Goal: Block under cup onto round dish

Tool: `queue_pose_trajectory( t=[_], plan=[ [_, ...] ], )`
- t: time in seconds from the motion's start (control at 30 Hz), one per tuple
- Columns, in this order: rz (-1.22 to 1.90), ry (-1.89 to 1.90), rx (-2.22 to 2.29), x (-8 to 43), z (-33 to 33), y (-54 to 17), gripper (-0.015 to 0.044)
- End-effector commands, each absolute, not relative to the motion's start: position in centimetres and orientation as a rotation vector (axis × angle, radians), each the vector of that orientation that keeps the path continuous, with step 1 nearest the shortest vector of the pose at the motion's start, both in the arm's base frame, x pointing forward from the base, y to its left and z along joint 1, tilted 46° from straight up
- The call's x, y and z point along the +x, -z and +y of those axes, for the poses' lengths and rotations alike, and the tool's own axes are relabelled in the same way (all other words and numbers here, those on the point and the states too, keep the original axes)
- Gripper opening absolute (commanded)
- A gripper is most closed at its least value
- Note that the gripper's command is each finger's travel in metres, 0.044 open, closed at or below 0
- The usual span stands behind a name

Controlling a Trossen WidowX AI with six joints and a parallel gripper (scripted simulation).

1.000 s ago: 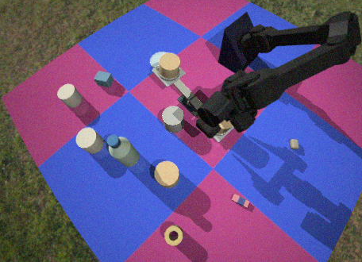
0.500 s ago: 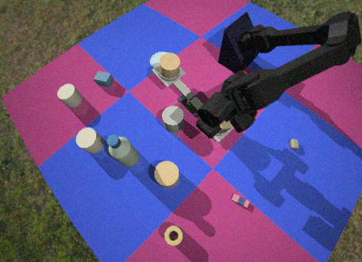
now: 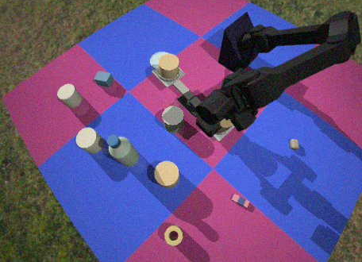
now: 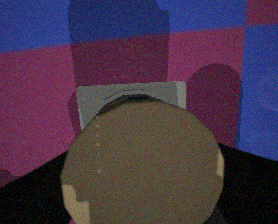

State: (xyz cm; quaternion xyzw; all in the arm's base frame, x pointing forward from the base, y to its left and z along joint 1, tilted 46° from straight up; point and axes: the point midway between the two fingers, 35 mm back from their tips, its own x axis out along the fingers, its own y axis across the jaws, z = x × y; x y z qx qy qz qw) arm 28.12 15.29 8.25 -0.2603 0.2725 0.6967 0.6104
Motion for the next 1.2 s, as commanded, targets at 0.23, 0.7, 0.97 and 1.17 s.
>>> queue_pose_trajectory(
  t=[0.23, 0.7, 0.97, 1.17],
  plan=[
    [0.628, -1.599, -0.610, 28.8, 14.1, -9.2, 0.0000],
    [0.631, -1.598, -0.613, 29.2, 12.9, -10.4, 0.0000],
    [0.632, -1.598, -0.614, 29.4, 12.1, -11.0, 0.0000],
    [0.632, -1.598, -0.614, 29.5, 11.6, -11.6, 0.0000]
  ],
)
